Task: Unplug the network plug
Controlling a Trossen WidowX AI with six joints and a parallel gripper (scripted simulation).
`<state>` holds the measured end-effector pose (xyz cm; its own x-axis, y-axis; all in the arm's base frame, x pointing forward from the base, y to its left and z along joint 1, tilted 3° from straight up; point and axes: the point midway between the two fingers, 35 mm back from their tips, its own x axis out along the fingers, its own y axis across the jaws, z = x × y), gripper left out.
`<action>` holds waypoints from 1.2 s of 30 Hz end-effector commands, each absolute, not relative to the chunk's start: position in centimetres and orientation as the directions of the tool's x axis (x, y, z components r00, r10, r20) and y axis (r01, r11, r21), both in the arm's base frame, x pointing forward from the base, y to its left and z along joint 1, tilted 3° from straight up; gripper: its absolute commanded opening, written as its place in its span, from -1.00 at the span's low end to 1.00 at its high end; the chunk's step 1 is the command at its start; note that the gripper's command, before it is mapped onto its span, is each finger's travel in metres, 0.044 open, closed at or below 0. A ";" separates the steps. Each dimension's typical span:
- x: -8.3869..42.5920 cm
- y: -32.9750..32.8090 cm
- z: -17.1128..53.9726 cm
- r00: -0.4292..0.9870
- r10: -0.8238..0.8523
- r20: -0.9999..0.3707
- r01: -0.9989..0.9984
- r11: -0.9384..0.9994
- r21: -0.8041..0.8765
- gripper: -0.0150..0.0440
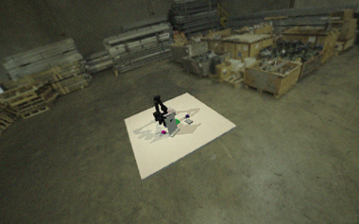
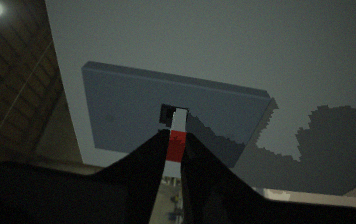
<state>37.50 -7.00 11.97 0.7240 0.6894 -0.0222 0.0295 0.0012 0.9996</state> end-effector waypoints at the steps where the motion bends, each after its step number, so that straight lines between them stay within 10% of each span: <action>1: 37.1 -7.2 12.0 0.724 0.689 -0.023 0.029 0.003 1.000 -0.49; 36: 34.8 -8.8 12.0 0.724 0.689 -0.025 0.031 0.004 1.000 -0.49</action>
